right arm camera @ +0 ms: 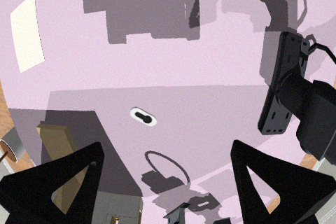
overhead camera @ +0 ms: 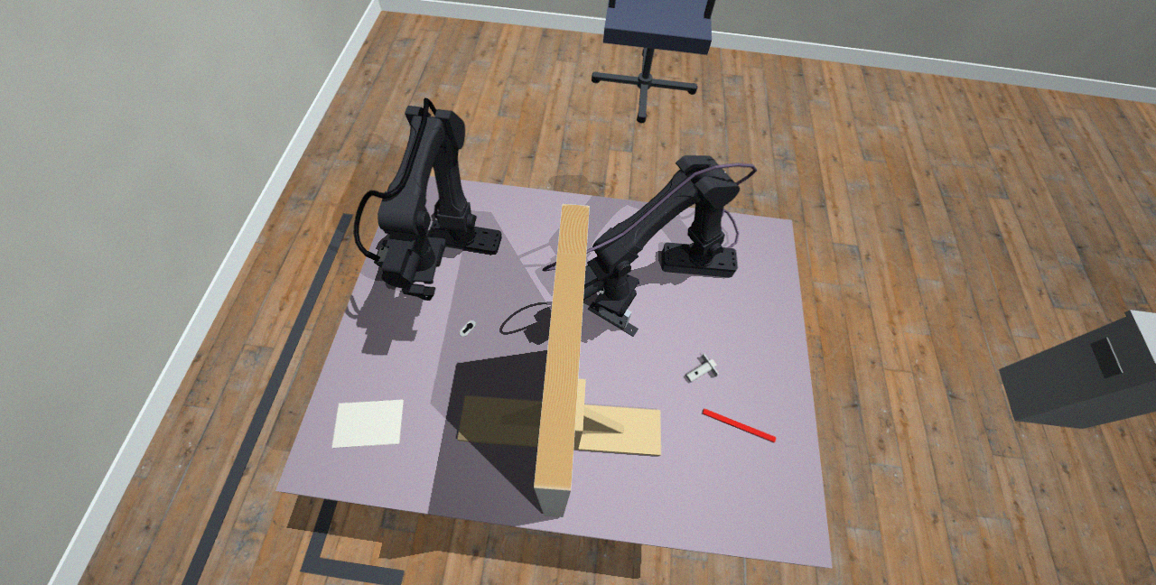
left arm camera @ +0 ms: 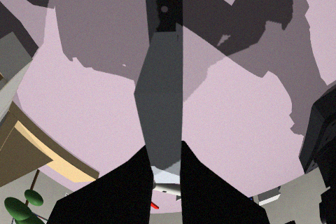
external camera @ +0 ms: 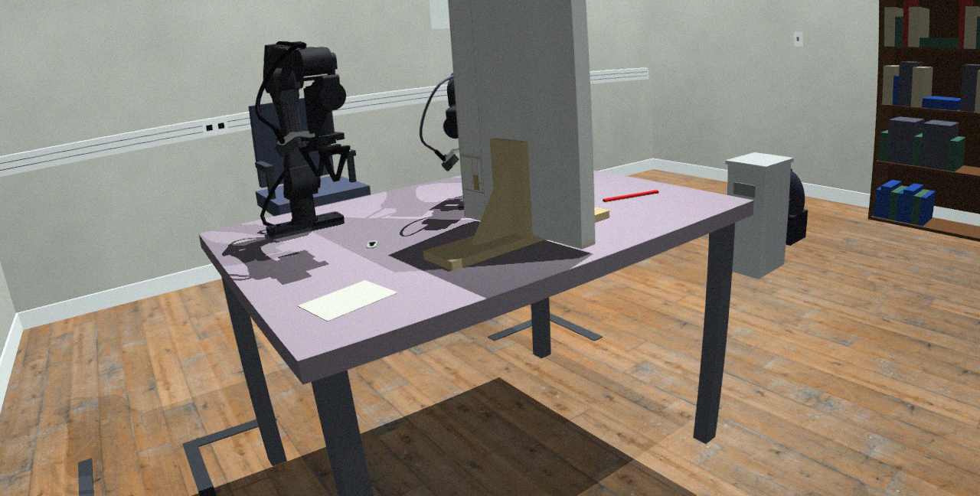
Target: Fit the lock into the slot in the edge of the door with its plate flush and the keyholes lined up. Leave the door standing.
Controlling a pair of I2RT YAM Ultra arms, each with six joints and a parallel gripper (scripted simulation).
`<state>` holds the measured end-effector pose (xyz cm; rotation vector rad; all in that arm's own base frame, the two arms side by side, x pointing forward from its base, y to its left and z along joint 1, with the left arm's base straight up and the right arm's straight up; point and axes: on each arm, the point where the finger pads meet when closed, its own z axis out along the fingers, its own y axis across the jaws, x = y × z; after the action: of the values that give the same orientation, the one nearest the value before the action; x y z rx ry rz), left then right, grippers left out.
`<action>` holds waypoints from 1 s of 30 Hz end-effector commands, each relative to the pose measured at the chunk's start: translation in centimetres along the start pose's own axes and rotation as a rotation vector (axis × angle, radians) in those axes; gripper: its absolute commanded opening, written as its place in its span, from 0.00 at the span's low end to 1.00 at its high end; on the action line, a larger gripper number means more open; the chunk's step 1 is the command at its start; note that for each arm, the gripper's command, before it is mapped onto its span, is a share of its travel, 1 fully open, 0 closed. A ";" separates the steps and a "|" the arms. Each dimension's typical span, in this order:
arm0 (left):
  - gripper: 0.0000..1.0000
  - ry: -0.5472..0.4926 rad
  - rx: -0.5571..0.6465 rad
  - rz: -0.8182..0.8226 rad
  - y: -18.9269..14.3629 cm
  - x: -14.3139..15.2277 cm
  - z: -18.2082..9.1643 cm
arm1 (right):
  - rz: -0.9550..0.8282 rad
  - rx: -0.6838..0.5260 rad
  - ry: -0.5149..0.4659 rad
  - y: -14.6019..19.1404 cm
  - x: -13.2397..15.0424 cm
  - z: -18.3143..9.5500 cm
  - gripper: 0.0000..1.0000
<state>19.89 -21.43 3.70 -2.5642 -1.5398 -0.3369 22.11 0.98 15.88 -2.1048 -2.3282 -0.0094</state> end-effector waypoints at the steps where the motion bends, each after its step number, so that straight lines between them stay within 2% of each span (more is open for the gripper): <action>1: 0.14 0.000 0.001 0.009 -0.3 -0.1 0.2 | 0.000 -0.003 -0.007 -0.1 0.0 -0.3 1.00; 4: 0.10 0.000 0.001 0.009 -0.3 -0.1 0.2 | 0.000 -0.003 -0.007 -0.1 0.0 -0.3 1.00; 13: 0.10 0.009 0.017 0.013 -0.9 0.3 0.0 | 0.000 -0.003 -0.007 -0.1 0.0 -0.3 1.00; 14: 0.10 -0.012 -0.022 0.003 0.3 0.1 -1.7 | 0.000 -0.003 -0.007 -0.1 0.0 -0.3 1.00; 19: 0.10 -0.013 -0.028 0.001 0.2 1.5 -6.7 | 0.000 -0.003 -0.007 -0.1 0.0 -0.3 1.00; 30: 0.10 -0.005 -0.016 0.013 0.1 1.2 -6.5 | 0.000 -0.003 -0.007 -0.1 0.0 -0.3 1.00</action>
<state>19.81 -21.41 9.07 -2.5676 -1.5391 -0.3325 22.11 0.98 15.88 -2.1048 -2.3282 -0.0094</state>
